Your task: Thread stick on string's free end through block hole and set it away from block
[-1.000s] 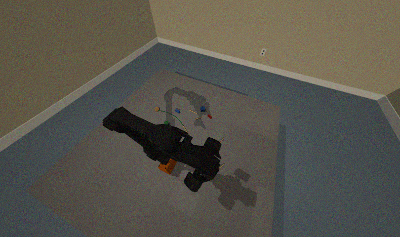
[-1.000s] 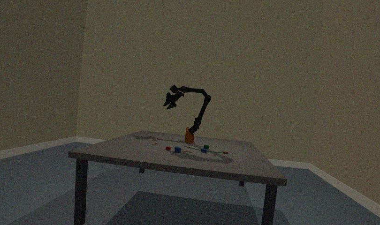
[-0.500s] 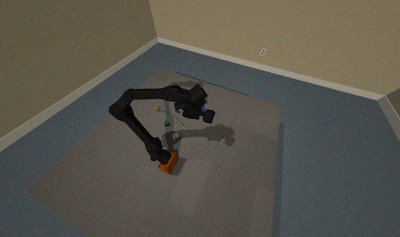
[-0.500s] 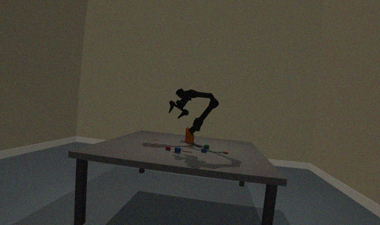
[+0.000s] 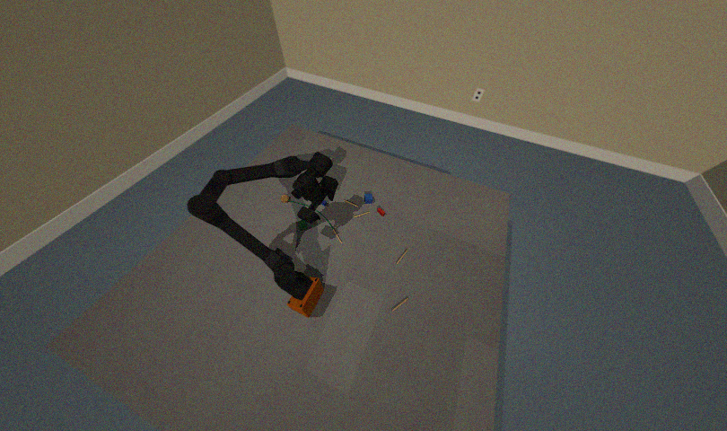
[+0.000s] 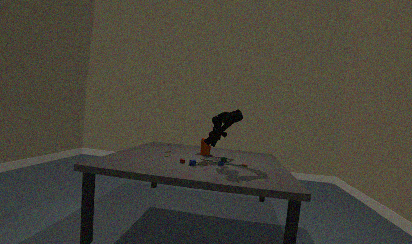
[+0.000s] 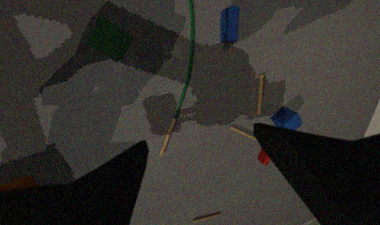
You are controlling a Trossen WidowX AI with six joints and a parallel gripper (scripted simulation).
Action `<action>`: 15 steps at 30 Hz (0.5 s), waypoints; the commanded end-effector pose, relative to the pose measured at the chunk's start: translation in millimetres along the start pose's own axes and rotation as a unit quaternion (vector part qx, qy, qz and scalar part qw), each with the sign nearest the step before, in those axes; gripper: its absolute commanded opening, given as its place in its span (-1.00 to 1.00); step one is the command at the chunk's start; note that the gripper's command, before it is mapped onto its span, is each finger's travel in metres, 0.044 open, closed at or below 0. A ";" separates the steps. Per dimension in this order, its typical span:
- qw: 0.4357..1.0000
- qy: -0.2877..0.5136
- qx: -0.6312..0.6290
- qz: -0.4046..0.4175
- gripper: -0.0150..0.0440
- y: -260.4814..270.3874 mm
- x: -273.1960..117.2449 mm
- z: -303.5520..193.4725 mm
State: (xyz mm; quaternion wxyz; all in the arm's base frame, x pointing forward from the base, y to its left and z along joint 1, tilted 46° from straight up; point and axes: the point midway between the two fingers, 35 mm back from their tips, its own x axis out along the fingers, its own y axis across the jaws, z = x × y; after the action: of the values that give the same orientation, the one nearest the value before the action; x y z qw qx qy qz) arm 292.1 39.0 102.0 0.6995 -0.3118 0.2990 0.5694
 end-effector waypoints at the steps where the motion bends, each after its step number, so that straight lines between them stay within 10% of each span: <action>1: 0.976 -0.049 -0.209 0.046 1.00 31.9 22.0 53.9; 15: 0.934 -0.088 -0.339 0.071 1.00 57.0 33.6 85.8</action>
State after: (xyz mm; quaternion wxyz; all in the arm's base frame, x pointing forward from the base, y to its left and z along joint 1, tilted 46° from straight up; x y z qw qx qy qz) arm 249.4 134.0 124.0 0.5356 -0.4569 0.0515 0.7083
